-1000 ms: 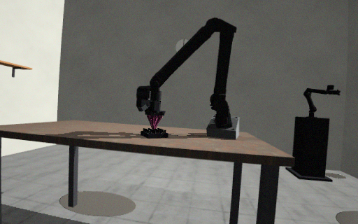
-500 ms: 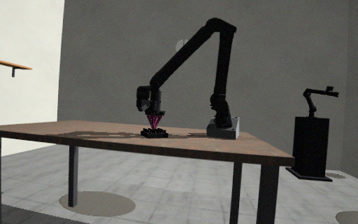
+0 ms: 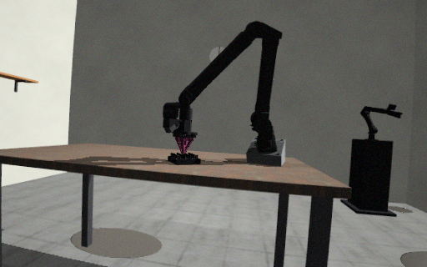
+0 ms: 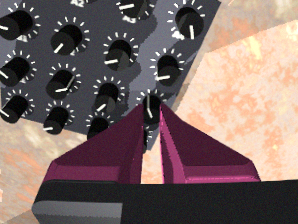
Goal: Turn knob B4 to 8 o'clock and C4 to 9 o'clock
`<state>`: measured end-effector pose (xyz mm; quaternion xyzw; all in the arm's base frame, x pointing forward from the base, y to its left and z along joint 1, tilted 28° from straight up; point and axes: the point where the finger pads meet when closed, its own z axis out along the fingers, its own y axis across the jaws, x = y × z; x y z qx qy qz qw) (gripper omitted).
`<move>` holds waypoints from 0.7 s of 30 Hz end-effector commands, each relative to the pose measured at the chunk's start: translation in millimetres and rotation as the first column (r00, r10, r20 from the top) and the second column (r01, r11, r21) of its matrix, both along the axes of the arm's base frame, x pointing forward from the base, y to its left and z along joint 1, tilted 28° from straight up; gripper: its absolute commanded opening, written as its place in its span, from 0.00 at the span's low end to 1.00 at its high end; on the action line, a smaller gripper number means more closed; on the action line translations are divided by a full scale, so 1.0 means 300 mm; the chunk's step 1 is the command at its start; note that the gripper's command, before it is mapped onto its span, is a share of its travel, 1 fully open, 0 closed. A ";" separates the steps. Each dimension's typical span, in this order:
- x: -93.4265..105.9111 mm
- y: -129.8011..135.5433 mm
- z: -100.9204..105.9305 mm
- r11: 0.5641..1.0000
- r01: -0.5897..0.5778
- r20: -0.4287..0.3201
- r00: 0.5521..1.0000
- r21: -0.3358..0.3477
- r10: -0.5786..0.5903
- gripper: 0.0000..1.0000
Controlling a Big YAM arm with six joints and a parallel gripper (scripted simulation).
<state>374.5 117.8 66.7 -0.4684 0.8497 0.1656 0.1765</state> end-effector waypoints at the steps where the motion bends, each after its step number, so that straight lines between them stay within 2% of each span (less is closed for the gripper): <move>1: -0.011 0.003 -0.023 0.999 -0.052 0.011 0.999 -0.010 0.053 0.08; 12: -0.011 0.003 -0.024 0.978 -0.204 0.085 0.975 -0.043 0.207 0.08; 21: -0.012 0.003 -0.024 0.913 -0.395 0.173 0.897 -0.103 0.408 0.08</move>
